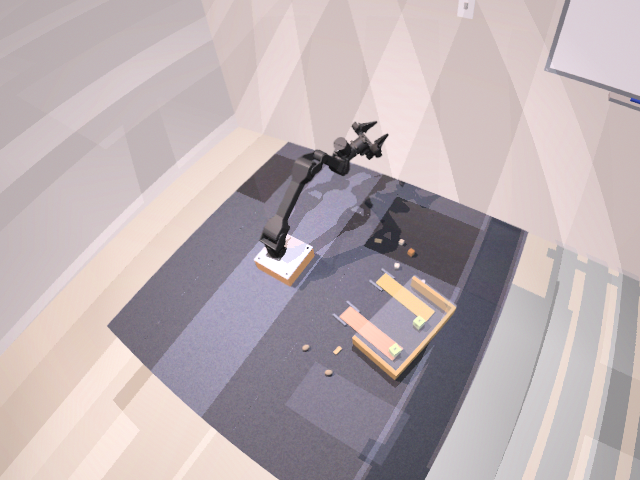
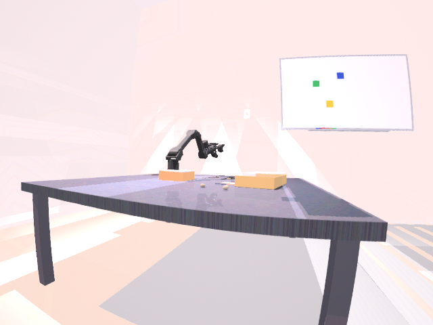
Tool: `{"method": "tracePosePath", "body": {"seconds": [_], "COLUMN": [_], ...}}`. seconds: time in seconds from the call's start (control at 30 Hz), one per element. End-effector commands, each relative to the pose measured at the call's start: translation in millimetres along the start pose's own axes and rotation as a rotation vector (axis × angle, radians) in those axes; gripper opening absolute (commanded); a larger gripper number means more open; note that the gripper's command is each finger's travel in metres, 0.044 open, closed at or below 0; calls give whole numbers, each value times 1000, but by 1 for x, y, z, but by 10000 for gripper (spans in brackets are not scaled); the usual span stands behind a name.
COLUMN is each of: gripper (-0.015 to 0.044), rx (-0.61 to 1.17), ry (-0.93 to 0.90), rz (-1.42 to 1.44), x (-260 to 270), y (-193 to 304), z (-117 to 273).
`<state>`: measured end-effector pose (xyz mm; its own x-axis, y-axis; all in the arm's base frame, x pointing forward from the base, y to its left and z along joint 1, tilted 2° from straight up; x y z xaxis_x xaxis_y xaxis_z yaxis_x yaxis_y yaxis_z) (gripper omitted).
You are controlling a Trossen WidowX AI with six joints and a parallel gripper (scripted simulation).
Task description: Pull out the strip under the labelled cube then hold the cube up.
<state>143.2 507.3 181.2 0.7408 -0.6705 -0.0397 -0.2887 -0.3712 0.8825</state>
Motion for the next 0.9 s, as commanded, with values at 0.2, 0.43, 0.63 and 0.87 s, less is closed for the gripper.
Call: {"method": "tracePosePath", "body": {"seconds": [0.2,0.43,0.63,0.87], "gripper": [400,400,400,400], "rx": [-108,-316,-521,-774], "ry": [-57,-78,-28,111], "rz": [456,1042,1462,1867], "x": [80,189,268,340], "y": [22,58,90,126], "z": [-31,-40,-22,20]}}
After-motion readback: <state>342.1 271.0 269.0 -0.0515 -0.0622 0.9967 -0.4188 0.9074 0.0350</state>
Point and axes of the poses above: the point midway between the two fingers, 35 mm back from their tips, its own z axis back along the fingers, its own x axis across the jaws, y = z × x, the point moved 10 cm from there along z, back along the fingers, and after that the axes turned 9 degrees about z, right-handed, at the moved point
